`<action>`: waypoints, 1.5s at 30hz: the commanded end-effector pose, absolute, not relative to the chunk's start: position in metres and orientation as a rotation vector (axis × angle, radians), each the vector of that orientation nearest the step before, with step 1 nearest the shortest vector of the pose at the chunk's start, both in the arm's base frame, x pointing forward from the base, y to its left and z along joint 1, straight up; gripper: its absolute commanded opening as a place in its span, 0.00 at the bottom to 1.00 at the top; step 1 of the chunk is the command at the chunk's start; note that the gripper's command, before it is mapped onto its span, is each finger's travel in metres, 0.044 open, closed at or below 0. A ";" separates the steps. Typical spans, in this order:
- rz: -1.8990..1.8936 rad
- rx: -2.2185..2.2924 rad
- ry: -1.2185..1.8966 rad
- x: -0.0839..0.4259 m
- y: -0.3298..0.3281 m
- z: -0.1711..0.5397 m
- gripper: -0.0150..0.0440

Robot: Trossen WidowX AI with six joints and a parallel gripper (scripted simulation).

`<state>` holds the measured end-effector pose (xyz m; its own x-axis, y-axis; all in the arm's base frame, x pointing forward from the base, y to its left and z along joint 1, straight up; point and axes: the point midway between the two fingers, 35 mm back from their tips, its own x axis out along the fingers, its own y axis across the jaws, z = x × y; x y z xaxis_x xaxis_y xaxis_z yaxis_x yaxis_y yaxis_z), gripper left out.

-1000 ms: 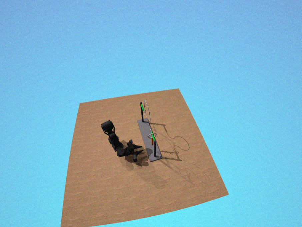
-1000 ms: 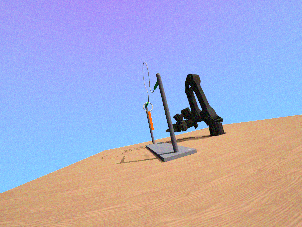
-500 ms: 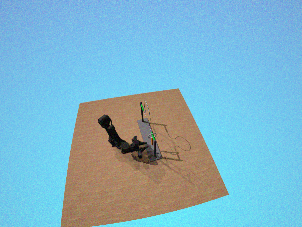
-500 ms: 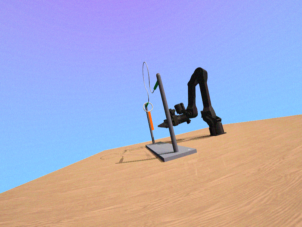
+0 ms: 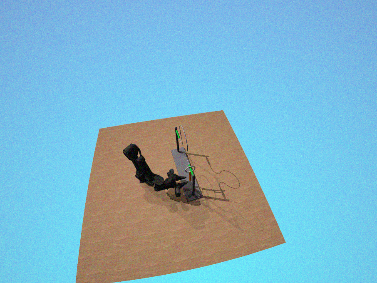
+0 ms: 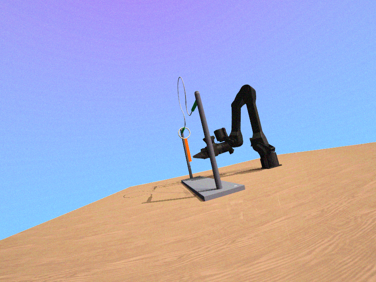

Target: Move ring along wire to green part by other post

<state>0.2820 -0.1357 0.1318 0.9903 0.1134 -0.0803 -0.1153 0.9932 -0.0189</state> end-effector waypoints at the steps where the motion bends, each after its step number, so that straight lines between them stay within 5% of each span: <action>1: 0.110 -0.022 0.077 0.289 -0.139 0.133 0.53; 45: 0.110 -0.021 0.069 0.340 -0.131 0.129 0.53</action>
<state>0.3389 -0.1293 0.1279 0.9908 0.1140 -0.0735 -0.1156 0.9931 -0.0182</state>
